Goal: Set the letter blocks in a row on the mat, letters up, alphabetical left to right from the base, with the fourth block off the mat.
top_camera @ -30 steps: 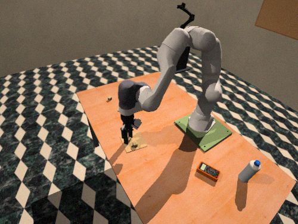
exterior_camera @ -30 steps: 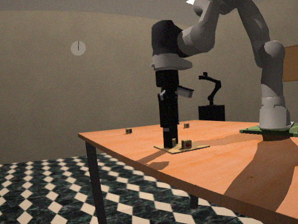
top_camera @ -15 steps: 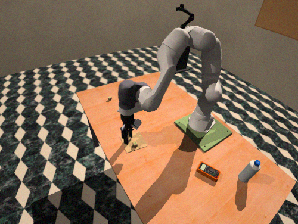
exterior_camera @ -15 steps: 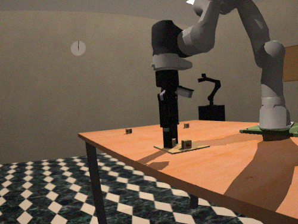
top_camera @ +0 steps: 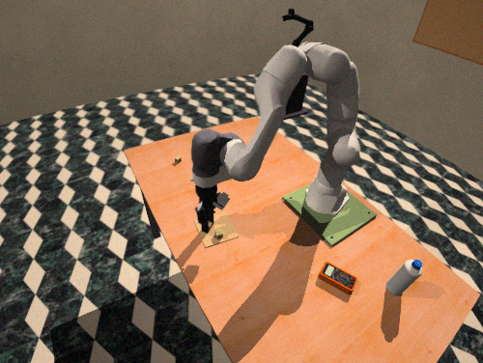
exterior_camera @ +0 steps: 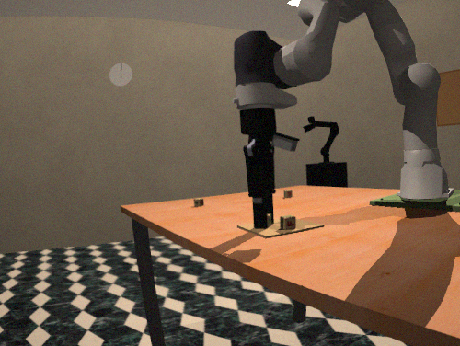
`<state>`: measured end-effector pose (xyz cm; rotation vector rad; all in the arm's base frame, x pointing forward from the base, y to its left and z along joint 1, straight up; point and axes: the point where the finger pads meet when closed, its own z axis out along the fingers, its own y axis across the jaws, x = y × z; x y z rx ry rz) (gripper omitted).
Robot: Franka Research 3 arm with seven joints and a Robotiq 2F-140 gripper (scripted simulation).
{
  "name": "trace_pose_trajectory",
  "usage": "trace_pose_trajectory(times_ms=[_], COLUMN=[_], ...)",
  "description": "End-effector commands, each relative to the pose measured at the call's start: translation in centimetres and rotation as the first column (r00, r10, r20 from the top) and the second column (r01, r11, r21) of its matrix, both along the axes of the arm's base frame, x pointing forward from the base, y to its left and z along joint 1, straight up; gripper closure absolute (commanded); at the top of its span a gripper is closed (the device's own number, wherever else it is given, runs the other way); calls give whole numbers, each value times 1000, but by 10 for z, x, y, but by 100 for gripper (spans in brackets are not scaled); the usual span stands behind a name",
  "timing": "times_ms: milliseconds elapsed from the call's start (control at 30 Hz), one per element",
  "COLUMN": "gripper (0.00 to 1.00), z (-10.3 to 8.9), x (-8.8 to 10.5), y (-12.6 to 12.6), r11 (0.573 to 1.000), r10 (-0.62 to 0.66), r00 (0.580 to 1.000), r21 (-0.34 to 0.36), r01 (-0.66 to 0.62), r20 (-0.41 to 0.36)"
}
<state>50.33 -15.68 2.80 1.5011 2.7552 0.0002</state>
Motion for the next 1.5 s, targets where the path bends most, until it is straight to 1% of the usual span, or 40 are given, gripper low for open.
trace_pose_trajectory(times_ms=[0,467,500,1467], gripper=[68,68,78,78], z=[0,0,0,0], x=[1,1,1,1], y=[0,0,0,0], r11=[1000,1000,1000,1000], r10=[-3,-3,-3,-3], r00=[1000,1000,1000,1000], r21=[-1,-1,-1,-1], r01=[3,3,3,3], r20=[3,3,3,3])
